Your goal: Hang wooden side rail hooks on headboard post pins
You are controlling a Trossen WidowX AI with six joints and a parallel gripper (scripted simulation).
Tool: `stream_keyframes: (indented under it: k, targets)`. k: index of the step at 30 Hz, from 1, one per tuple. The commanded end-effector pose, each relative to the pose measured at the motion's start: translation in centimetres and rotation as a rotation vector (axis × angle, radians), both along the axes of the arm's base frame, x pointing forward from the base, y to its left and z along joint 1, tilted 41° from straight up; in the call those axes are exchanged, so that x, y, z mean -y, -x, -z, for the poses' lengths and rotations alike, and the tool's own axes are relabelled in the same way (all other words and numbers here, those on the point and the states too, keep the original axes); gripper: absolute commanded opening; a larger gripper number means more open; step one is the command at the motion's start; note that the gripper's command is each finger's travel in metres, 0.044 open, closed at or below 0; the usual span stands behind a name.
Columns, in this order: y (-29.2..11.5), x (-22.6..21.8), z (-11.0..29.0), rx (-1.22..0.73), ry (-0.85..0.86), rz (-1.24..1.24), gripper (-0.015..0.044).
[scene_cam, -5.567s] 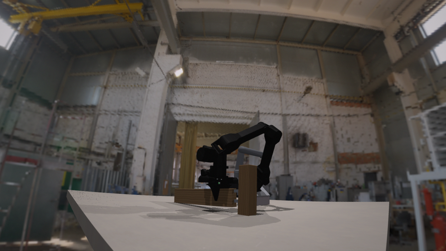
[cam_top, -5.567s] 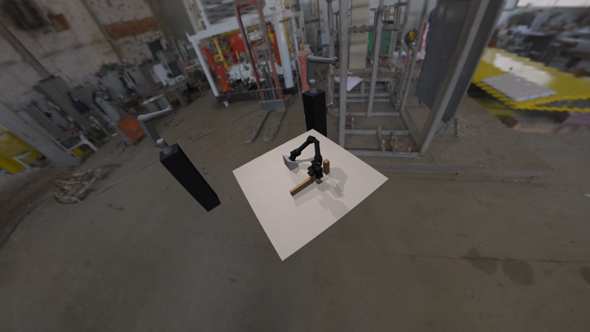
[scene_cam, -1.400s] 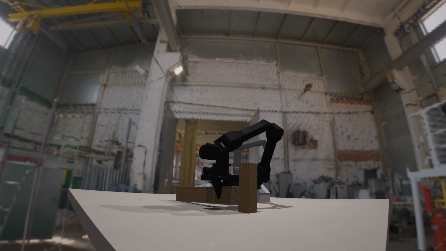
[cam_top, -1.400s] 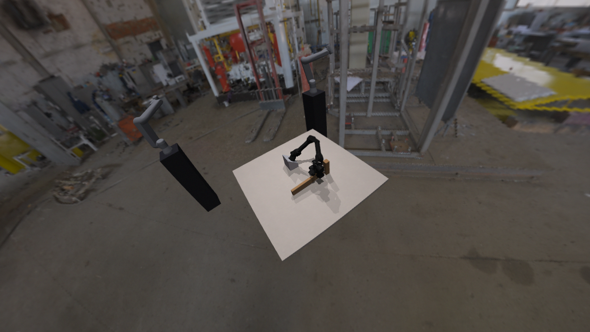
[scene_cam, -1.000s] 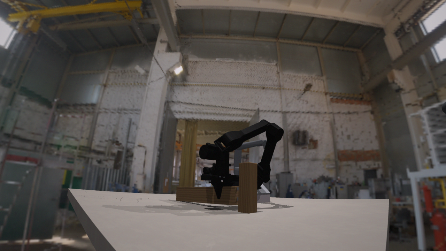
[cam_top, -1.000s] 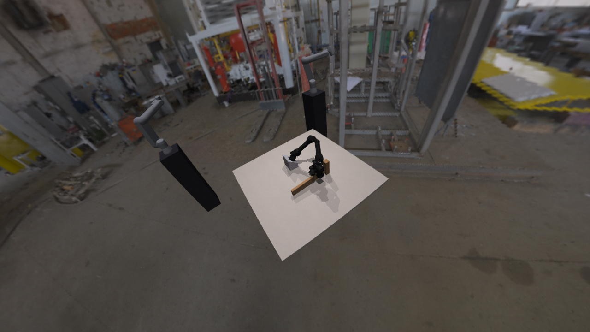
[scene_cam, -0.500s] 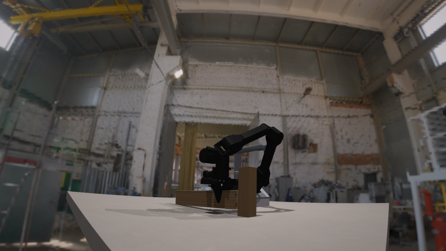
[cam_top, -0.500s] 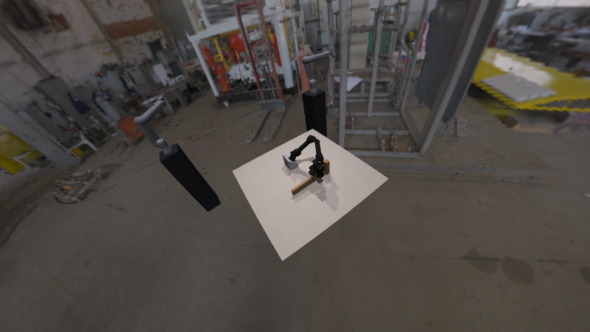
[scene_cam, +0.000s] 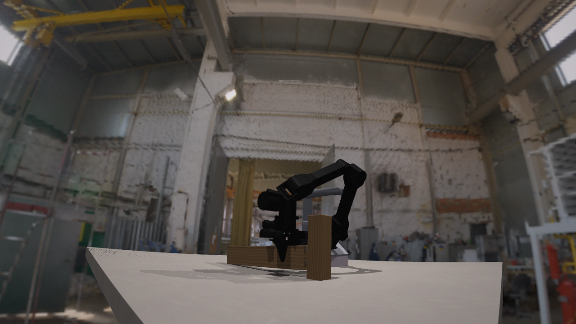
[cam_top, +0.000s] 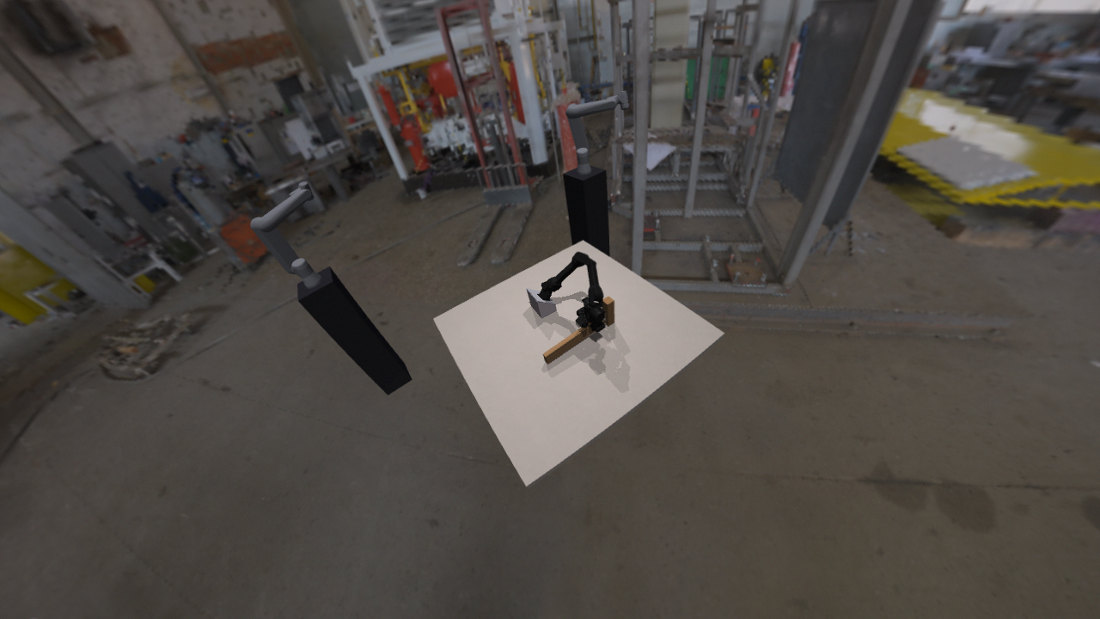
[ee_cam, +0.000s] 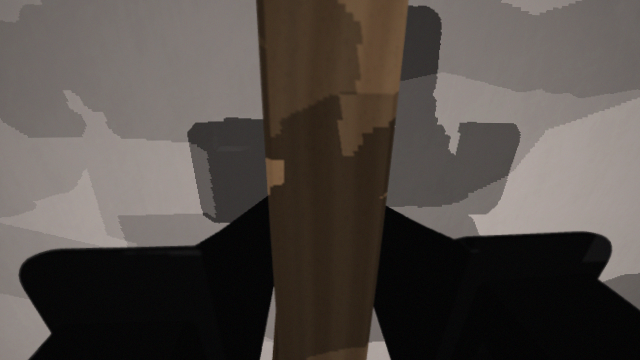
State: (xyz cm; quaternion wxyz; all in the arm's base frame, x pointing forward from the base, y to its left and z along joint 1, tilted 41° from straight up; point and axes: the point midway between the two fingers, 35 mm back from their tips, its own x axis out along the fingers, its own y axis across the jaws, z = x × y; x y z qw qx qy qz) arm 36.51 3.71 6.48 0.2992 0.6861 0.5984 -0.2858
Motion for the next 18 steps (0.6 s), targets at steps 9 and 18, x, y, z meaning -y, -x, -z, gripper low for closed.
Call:
stream_keyframes:
  k: [9,18]
  targets:
    - [-0.14,0.03,-0.41,0.005,0.001,0.008,0.0]
    - [-0.05,-0.06,-0.47,0.005,0.001,0.008,0.0]
